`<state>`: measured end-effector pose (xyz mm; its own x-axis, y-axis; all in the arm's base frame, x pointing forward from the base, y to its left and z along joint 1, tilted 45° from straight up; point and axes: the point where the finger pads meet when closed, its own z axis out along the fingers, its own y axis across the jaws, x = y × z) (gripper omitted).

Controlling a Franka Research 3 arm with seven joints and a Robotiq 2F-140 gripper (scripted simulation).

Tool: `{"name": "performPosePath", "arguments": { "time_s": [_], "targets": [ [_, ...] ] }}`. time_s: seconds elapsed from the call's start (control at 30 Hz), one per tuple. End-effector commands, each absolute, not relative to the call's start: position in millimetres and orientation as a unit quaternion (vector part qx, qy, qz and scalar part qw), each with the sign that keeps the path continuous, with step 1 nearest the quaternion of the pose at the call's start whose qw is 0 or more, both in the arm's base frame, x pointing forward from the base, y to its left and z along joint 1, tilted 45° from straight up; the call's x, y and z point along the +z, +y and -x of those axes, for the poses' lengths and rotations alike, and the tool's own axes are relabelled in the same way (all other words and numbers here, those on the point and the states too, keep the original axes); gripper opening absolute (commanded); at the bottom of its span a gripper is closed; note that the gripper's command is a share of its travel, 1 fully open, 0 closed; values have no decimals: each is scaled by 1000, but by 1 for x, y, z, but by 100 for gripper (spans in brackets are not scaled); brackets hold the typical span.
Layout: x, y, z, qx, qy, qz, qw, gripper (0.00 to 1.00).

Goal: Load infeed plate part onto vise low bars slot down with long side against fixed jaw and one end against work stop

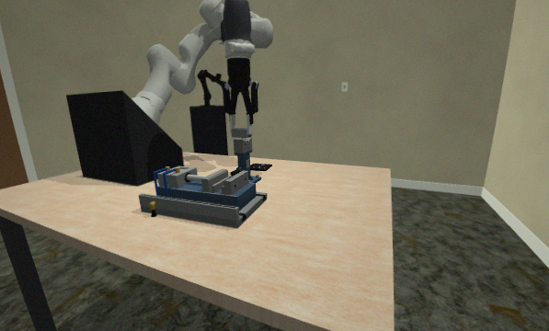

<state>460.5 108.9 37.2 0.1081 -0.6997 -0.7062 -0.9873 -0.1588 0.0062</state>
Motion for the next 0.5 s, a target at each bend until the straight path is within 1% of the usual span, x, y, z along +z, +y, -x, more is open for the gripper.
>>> {"name": "performPosePath", "arguments": {
  "time_s": [0.0,0.47],
  "targets": [
    [38,108,-462,292,600,703,248,0],
    [39,107,-463,292,600,703,248,0]
  ]
}}
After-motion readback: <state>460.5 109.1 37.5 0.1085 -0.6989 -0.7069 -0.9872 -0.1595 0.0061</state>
